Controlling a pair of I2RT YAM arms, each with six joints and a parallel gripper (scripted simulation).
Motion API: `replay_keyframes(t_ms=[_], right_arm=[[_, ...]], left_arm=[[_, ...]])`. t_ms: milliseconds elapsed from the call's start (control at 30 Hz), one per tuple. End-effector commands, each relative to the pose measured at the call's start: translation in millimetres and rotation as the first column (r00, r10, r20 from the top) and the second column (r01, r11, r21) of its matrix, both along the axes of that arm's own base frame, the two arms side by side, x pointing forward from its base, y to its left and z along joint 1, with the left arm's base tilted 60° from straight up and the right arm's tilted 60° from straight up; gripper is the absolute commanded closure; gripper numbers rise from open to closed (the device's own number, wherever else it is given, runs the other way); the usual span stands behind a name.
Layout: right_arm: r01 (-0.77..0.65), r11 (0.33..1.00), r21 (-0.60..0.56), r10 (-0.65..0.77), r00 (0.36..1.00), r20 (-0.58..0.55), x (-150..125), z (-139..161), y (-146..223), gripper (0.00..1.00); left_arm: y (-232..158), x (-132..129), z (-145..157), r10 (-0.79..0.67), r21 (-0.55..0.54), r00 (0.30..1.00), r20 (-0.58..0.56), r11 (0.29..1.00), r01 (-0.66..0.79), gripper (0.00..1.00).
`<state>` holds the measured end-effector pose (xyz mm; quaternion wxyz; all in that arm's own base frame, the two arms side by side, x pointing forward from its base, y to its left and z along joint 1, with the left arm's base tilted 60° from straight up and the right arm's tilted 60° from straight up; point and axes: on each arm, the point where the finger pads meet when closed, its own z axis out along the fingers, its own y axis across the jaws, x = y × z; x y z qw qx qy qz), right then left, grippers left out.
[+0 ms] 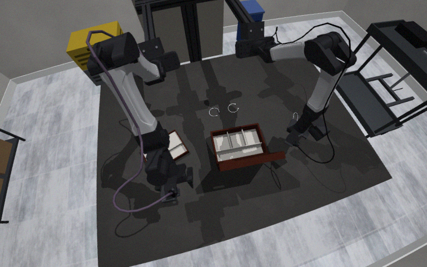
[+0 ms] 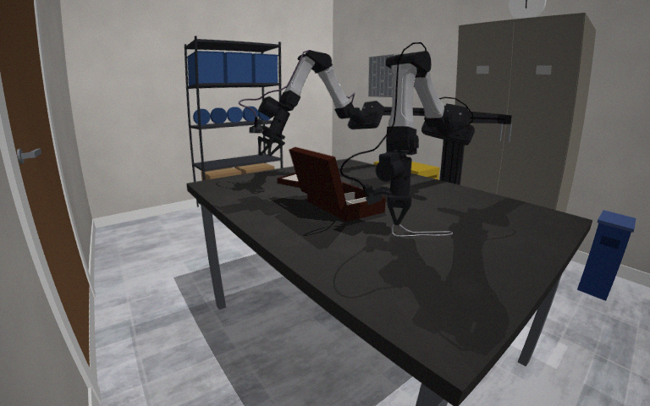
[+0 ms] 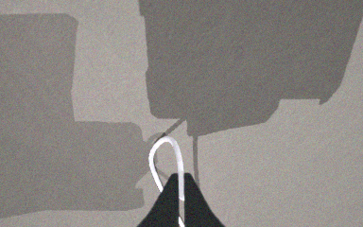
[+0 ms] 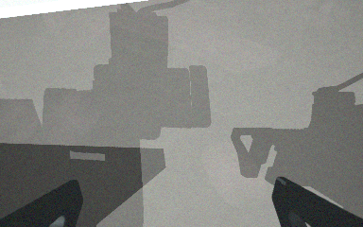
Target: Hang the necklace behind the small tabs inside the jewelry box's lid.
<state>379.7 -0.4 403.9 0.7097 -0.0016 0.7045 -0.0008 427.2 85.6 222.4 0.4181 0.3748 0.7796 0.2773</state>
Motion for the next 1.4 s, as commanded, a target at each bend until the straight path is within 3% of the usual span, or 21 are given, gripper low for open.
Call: replay_keyframes(t_ms=[0, 333, 400, 567, 600, 700, 1367], right_arm=[[0.0, 1.0, 0.006, 0.0, 0.997, 0.077, -20.1, 33.0, 1.4, 0.0], [0.0, 1.0, 0.006, 0.0, 0.997, 0.077, -20.1, 33.0, 1.4, 0.0], [0.0, 1.0, 0.006, 0.0, 0.997, 0.077, -20.1, 33.0, 1.4, 0.0], [0.0, 1.0, 0.006, 0.0, 0.997, 0.077, -20.1, 33.0, 1.4, 0.0], [0.0, 1.0, 0.006, 0.0, 0.997, 0.077, -20.1, 33.0, 1.4, 0.0], [0.0, 1.0, 0.006, 0.0, 0.997, 0.077, -20.1, 33.0, 1.4, 0.0], [0.0, 1.0, 0.006, 0.0, 0.997, 0.077, -20.1, 33.0, 1.4, 0.0]], left_arm=[[-0.7, -16.2, 14.5, -0.004, 0.01, 1.0, 0.02, 1.0, 0.004, 0.97], [-3.0, -31.4, 23.1, -0.004, 0.011, 1.0, 0.022, 1.0, 0.004, 0.97], [-3.5, -27.1, 40.4, -0.008, 0.021, 0.998, 0.058, 1.0, 0.007, 0.97], [-3.4, -27.4, 44.6, -0.007, 0.02, 0.998, 0.068, 1.0, 0.005, 0.97], [-3.2, -29.2, 32.3, 0.017, -0.026, 0.997, 0.071, 1.0, -0.015, 0.97], [-8.7, -25.0, 37.3, 0.034, -0.091, 0.993, 0.111, 0.996, -0.023, 0.97], [-9.1, -29.9, 41.8, 0.146, -0.321, 0.968, 0.202, 0.944, -0.075, 0.97]])
